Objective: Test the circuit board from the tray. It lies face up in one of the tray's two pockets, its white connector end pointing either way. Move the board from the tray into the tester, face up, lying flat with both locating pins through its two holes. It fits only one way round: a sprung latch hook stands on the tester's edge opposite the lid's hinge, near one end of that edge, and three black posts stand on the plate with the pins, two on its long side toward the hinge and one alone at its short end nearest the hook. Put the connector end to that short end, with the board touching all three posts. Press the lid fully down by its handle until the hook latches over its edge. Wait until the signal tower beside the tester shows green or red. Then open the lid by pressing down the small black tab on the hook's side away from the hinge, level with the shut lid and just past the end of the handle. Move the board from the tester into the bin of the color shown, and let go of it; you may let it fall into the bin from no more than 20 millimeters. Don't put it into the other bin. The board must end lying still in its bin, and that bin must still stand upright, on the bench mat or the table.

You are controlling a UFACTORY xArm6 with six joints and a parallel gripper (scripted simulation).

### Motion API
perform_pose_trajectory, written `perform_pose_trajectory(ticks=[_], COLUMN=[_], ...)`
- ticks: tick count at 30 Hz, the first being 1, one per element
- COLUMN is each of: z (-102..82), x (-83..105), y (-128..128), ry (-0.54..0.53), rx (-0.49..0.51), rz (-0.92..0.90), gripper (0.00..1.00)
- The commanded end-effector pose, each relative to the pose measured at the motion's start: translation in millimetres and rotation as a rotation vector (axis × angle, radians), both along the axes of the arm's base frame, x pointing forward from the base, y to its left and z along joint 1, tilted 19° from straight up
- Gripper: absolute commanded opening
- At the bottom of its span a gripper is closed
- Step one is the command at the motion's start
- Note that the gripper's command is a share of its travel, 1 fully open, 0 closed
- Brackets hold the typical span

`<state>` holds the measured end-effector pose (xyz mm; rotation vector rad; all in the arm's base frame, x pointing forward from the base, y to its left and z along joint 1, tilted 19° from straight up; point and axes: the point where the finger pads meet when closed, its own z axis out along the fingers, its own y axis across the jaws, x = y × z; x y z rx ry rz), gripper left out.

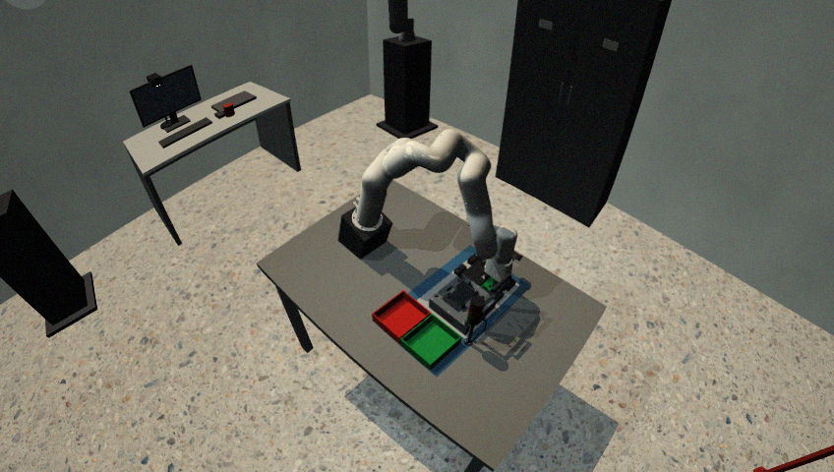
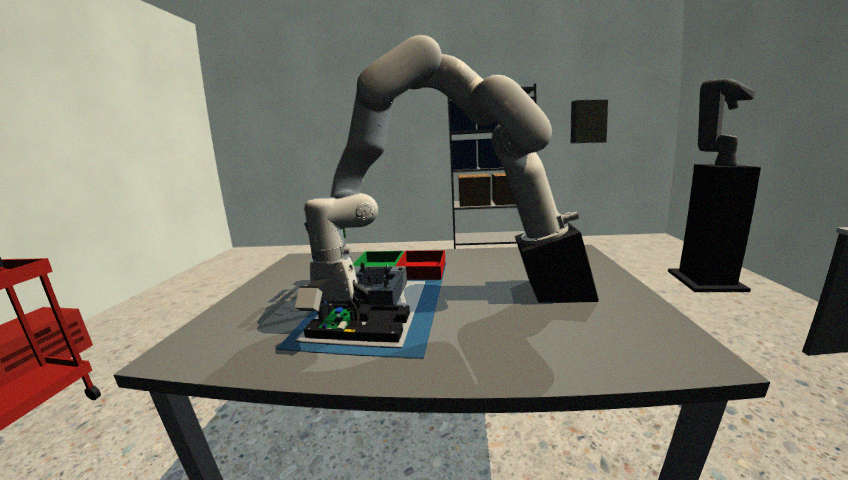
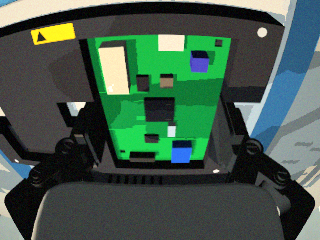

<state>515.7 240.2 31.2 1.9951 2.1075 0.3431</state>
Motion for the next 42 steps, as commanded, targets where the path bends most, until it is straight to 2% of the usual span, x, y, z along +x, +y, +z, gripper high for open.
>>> perform_pose_trajectory(ticks=[1,26,42], z=[1.7,2.7,18.8], x=[1.0,0.7,-4.7], y=[0.7,0.7,0.3], ry=[-0.003,-0.003,-0.003], rx=[0.002,0.002,0.002], rz=[0.000,0.000,0.000], gripper=[0.79,0.79,0.79])
